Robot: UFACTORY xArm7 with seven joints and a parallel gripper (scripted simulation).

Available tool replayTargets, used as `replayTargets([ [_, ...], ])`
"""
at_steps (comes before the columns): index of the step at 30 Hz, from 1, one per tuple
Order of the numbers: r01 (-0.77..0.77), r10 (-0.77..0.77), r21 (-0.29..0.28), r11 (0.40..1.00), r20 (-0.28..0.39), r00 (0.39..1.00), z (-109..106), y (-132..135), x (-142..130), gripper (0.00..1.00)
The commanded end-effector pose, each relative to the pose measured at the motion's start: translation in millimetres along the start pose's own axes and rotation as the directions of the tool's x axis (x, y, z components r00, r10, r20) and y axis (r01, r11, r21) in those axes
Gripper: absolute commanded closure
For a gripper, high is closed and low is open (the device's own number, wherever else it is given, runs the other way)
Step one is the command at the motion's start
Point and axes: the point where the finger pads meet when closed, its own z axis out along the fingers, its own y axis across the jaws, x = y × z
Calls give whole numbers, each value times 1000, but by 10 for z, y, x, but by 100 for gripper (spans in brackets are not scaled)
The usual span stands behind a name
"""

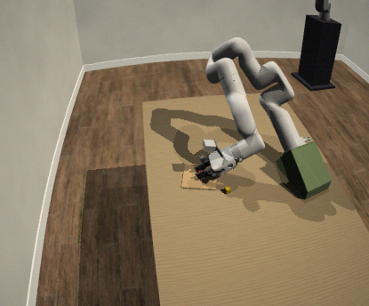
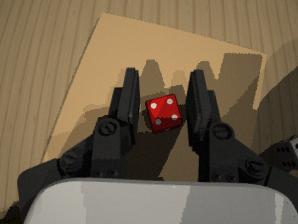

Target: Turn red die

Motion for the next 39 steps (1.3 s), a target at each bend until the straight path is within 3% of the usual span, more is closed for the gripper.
replayTargets([
  [1, -2, 2, 1, 1000, -2, 1000, -1, -9, 14, 64],
  [12, -2, 2, 1, 1000, -2, 1000, -120, -9, 14, 64],
  [23, -2, 2, 1, 1000, -2, 1000, -473, -8, 13, 64],
  [39, -2, 2, 1, 1000, -3, 1000, -576, -8, 152, 64],
])
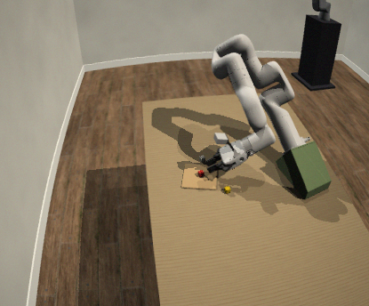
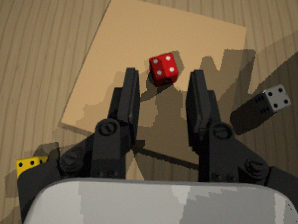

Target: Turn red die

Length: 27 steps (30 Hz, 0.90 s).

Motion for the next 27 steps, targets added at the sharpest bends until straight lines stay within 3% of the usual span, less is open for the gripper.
replayTargets([
  [1, -2, 2, 2, 1000, -2, 1000, -77, -9, 154, 64],
  [12, -2, 2, 2, 1000, -2, 1000, -247, -8, 471, 64],
  [19, -1, 1, -2, 1000, 1, 1000, -260, -3, 508, 64],
  [24, 13, -11, -44, 999, 45, 999, -194, 46, 528, 64],
  [27, 50, -27, -129, 990, 168, 985, -61, 155, 563, 64],
])
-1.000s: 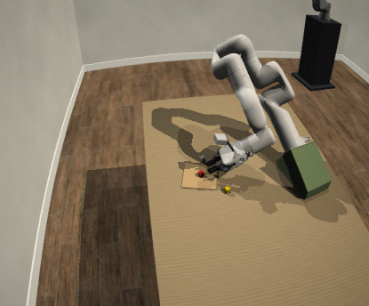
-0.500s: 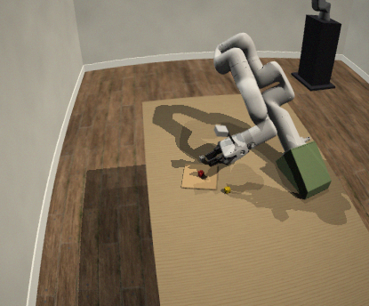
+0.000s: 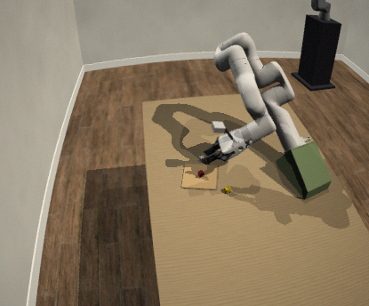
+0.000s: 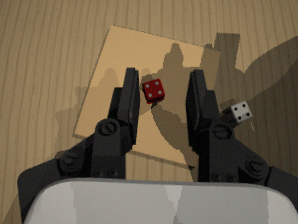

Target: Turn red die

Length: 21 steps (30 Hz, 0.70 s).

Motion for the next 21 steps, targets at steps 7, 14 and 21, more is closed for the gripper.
replayTargets([
  [7, 67, -28, -147, 987, 255, 967, 233, 176, 90, 64],
  [14, 97, -23, -172, 980, 386, 922, 290, 219, 115, 64],
  [21, 119, -9, -162, 980, 558, 830, 321, 219, 168, 64],
])
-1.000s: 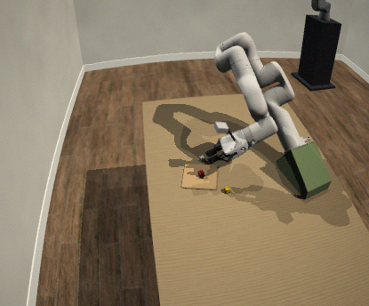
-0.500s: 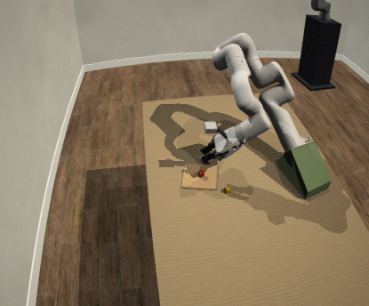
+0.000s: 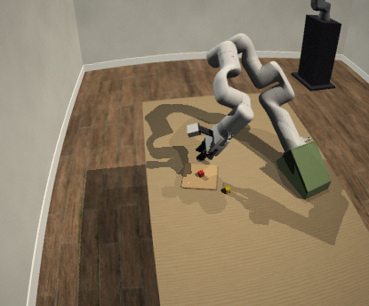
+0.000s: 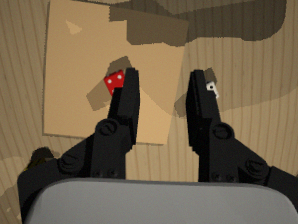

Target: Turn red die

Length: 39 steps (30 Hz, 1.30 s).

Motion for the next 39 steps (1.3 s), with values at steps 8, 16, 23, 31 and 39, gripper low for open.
replayTargets([
  [8, 32, -49, 57, 998, 332, 942, -77, -65, 162, 64],
  [16, 14, -88, 159, 987, 469, 879, -200, -160, 307, 64],
  [23, -8, -116, 228, 974, 526, 842, -287, -221, 416, 64],
  [31, -8, -116, 228, 974, 526, 842, -287, -221, 416, 0],
  [39, -8, -116, 228, 974, 526, 842, -302, -218, 426, 0],
])
